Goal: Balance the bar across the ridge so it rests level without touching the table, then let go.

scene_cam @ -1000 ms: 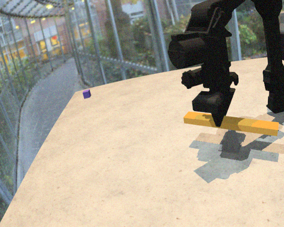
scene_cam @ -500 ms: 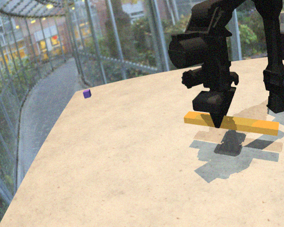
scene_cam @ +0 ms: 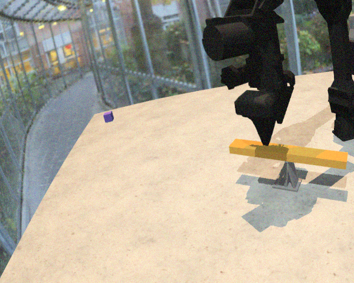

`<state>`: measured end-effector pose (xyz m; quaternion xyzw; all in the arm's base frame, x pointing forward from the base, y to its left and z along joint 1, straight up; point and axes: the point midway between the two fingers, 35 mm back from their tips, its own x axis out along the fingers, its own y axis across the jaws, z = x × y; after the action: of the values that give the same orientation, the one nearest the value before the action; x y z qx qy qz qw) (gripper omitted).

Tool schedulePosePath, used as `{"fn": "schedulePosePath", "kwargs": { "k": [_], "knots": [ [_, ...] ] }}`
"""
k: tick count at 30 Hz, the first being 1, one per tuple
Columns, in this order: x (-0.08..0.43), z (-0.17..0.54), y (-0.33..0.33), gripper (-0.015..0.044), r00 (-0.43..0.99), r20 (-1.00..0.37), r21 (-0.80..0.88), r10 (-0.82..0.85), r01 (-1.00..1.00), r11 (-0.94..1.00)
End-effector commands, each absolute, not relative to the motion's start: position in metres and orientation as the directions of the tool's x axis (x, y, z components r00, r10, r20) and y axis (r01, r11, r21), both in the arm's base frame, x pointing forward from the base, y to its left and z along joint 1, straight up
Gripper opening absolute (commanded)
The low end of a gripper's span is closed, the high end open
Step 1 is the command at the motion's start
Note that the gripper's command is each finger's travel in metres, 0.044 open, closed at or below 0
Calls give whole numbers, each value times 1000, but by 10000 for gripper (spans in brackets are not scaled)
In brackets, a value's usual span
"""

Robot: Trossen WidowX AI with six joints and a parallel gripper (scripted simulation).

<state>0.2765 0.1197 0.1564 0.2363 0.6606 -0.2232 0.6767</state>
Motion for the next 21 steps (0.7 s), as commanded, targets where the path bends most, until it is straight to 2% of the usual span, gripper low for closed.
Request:
{"fn": "schedulePosePath", "kwargs": {
  "k": [1, 21],
  "knots": [
    [274, 199, 119, 440, 32, -999, 30, 13, 614, 789],
    [272, 214, 118, 440, 32, -999, 29, 13, 614, 789]
  ]
}}
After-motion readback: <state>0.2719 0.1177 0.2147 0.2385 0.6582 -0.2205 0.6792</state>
